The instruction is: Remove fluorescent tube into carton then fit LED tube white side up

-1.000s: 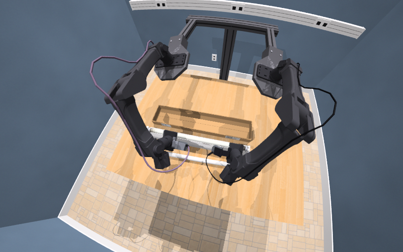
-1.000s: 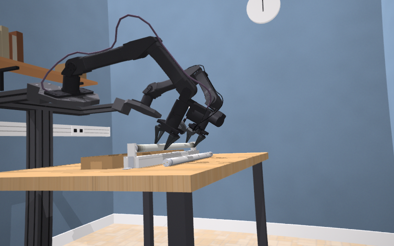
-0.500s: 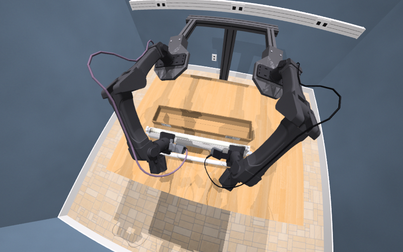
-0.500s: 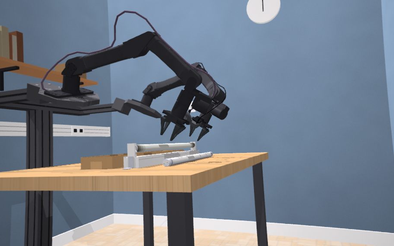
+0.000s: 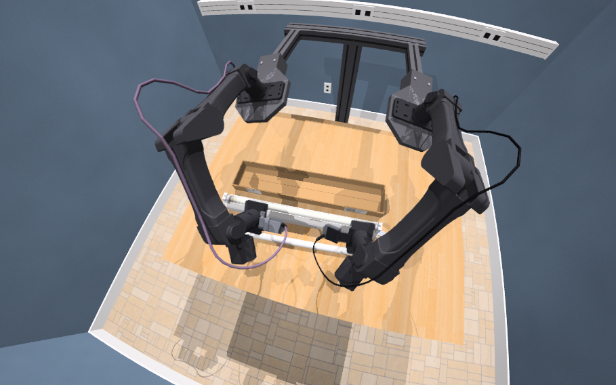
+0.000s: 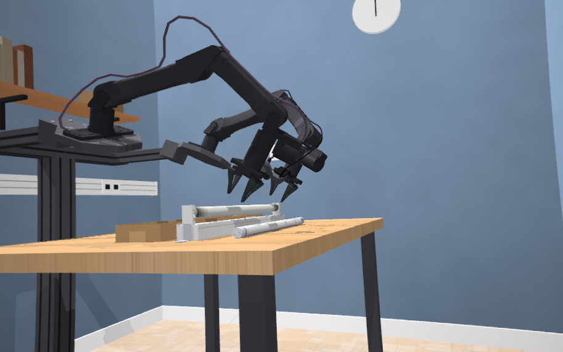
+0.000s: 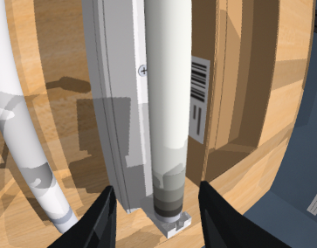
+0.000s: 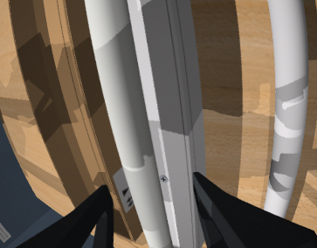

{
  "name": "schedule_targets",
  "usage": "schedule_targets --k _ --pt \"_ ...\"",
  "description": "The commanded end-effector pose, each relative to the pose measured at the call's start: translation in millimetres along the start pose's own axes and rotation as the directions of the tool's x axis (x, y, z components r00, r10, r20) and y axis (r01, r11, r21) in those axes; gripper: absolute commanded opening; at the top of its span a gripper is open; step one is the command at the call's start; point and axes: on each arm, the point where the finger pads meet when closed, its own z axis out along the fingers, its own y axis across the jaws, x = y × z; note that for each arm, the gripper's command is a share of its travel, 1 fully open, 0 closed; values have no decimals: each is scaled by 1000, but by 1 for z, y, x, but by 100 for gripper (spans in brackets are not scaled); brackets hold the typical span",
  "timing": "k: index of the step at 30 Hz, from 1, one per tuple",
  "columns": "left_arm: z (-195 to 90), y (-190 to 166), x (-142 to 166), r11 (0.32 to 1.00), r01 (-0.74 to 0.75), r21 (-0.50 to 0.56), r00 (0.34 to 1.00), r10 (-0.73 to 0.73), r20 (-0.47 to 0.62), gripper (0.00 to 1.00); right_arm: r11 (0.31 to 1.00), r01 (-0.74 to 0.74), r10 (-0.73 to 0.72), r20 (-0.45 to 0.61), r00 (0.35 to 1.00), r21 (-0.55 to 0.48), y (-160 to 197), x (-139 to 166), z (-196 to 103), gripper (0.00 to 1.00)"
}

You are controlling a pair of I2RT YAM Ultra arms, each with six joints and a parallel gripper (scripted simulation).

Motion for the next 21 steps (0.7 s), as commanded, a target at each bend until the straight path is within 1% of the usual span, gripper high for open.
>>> schedule_targets --k 1,5,8,9,11,21 --pt "-8 5 -7 1000 -15 -23 1000 15 21 49 1000 18 -18 14 1000 14 -2 -7 -11 49" --pt "-8 6 -7 1000 -14 -26 1000 15 22 49 1000 17 -17 15 1000 14 -3 -7 -9 49" --pt "-3 3 -4 1000 -10 -4 1000 11 15 49 1000 16 -16 11 1000 -1 -2 -5 -4 49" --pt "-2 3 -2 1000 -8 1 1000 8 13 49 1000 15 -15 12 1000 2 -2 -5 -5 49" --pt "-1 2 -1 1000 -3 6 1000 3 12 49 999 7 -8 23 1000 34 -5 -3 -18 49" --pt "-2 0 -2 1000 2 3 1000 -2 12 49 999 3 -3 25 1000 38 -7 -1 -19 49"
